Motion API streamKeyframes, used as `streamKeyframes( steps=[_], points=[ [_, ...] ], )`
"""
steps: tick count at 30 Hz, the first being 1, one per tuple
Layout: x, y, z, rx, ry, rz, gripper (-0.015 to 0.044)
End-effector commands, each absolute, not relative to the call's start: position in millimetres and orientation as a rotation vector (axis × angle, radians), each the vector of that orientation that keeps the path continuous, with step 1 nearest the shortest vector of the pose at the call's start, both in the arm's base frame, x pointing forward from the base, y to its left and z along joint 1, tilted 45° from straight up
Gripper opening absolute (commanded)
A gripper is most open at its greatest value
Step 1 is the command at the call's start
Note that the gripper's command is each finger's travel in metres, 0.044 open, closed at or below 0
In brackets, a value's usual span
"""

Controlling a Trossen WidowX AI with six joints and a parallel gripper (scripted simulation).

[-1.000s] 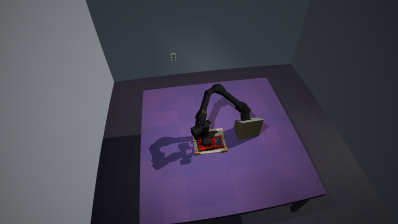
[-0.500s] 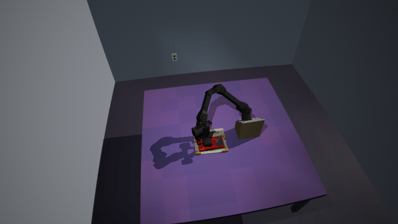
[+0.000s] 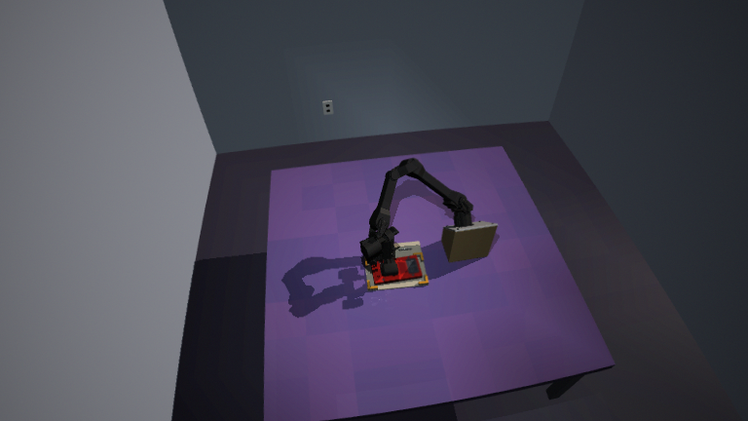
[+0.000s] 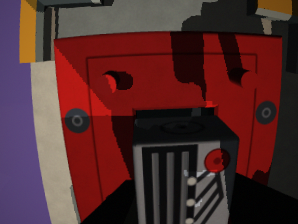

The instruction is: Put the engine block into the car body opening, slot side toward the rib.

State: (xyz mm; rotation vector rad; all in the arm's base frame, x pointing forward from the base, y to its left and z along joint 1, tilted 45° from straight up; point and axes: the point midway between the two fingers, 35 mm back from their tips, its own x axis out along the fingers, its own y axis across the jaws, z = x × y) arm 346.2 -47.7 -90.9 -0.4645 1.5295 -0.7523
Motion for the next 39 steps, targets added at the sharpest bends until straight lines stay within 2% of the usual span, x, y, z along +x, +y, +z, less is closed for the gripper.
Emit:
streamKeyframes(
  steps=[1, 39],
  points=[
    [346.1, -48.7, -91.7, -0.471, 1.530, -0.750, 0.0160],
    [345.0, -55.2, -98.3, -0.471, 1.530, -0.750, 0.0160]
  ],
)
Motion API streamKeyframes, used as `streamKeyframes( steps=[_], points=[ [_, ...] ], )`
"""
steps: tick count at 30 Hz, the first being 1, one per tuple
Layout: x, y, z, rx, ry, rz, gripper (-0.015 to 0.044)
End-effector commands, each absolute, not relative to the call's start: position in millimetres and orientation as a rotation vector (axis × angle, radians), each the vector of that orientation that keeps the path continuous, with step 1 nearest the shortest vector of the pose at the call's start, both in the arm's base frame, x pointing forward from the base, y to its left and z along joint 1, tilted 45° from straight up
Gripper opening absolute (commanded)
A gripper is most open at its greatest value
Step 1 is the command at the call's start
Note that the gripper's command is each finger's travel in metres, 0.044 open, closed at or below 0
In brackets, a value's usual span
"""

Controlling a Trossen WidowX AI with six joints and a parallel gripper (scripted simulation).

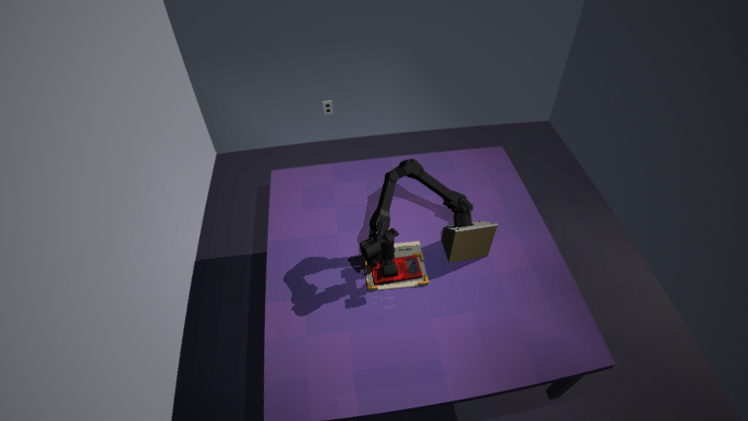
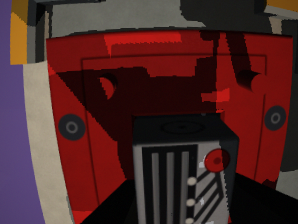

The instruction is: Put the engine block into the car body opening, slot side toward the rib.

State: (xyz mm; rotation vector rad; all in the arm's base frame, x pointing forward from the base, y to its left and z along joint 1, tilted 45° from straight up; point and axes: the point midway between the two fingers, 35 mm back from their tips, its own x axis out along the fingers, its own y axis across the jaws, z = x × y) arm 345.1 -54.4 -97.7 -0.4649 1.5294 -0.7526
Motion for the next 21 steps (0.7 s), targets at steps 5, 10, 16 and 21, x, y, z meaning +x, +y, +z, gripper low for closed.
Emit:
streamKeyframes(
  steps=[5, 10, 16, 21],
  points=[
    [345.1, -54.4, -97.7, -0.465, 1.529, -0.753, 0.0291],
    [345.1, -54.4, -97.7, -0.465, 1.529, -0.753, 0.0422],
    [345.1, -54.4, -97.7, -0.465, 1.529, -0.753, 0.0440],
    [345.1, -54.4, -97.7, -0.465, 1.529, -0.753, 0.0440]
  ],
)
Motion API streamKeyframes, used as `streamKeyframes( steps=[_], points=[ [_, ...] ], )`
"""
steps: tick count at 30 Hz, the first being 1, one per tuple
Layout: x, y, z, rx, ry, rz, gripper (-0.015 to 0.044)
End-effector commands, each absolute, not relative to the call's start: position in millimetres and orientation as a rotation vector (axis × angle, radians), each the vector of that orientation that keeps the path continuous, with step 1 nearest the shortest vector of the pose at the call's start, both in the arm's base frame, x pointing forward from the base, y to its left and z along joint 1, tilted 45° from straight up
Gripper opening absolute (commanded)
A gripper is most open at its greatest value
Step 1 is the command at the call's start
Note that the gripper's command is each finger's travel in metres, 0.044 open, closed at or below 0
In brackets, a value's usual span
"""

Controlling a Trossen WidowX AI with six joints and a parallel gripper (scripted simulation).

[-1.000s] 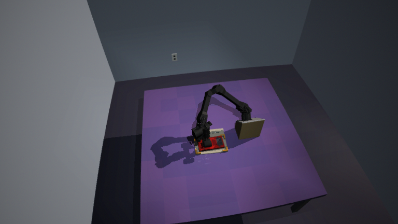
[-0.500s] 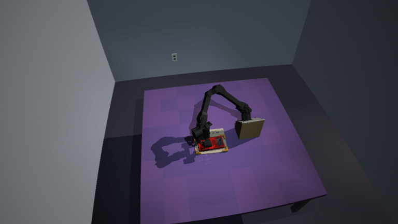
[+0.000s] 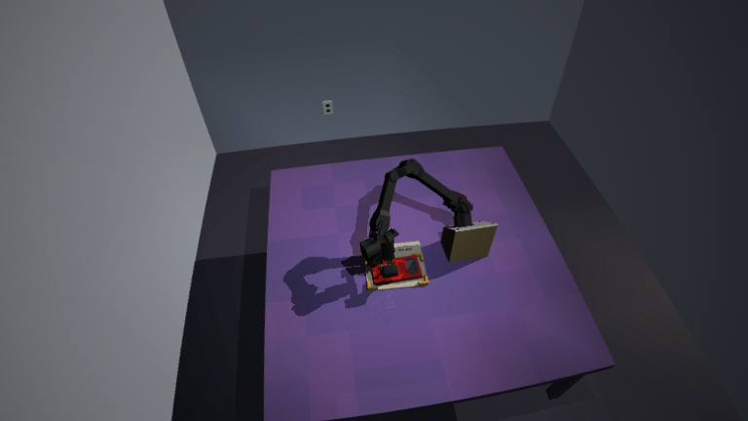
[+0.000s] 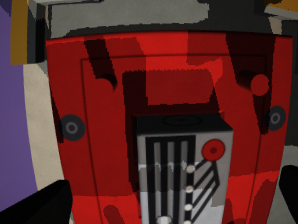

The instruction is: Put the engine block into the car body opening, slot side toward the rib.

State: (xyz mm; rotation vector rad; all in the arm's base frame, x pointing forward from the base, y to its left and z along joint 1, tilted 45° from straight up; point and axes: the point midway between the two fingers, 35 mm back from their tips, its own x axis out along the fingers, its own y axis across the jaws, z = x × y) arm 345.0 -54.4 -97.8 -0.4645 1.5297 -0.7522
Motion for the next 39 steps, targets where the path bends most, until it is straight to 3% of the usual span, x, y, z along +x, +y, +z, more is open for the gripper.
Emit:
streamKeyframes(
  steps=[1, 10, 27, 39],
  points=[
    [345, -54, -98, -0.465, 1.529, -0.753, 0.0440],
    [345, -45, -87, -0.470, 1.530, -0.750, 0.0440],
    [345, -45, -87, -0.470, 1.530, -0.750, 0.0000],
    [345, -45, -87, -0.470, 1.530, -0.750, 0.0000]
  ],
)
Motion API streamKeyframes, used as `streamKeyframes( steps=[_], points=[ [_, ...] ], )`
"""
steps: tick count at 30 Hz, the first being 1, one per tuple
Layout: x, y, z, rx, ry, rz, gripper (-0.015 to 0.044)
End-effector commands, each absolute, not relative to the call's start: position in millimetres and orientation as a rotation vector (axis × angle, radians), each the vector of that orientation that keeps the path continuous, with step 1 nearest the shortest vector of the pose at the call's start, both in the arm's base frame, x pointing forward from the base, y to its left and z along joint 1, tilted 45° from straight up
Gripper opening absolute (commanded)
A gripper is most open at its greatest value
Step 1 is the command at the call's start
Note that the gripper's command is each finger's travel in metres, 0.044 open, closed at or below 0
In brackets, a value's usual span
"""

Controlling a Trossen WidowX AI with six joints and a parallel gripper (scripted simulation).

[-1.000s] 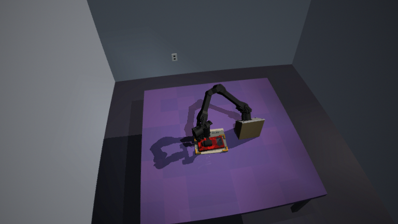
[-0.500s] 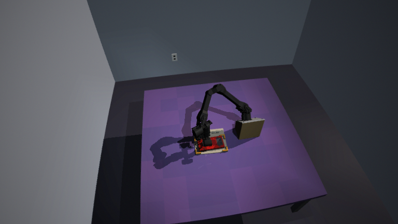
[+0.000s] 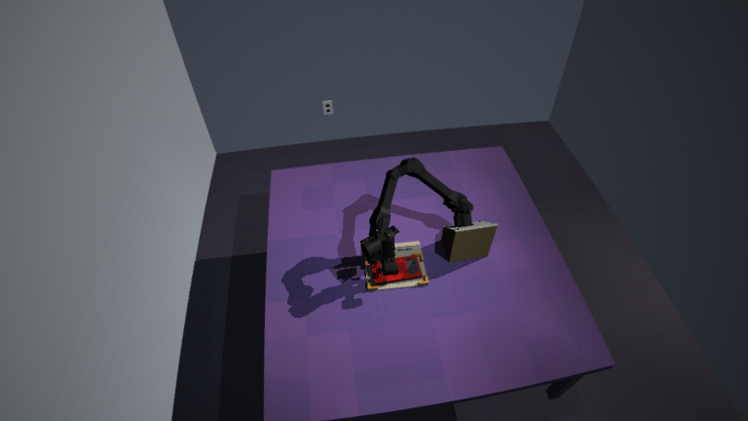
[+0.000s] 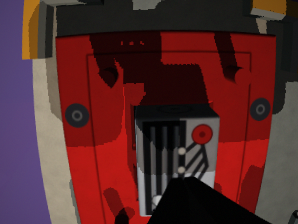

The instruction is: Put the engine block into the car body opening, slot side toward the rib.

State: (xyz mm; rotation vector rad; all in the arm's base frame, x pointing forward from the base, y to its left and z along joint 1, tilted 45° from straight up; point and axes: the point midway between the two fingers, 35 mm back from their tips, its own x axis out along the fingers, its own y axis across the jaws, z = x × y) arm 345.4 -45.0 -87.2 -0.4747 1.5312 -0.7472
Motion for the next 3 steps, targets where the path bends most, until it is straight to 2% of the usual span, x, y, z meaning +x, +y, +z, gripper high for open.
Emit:
streamKeyframes(
  steps=[1, 3],
  points=[
    [345.4, -44.9, -87.1, -0.473, 1.531, -0.749, 0.0000],
    [345.4, -44.8, -87.0, -0.470, 1.530, -0.750, 0.0000]
  ],
)
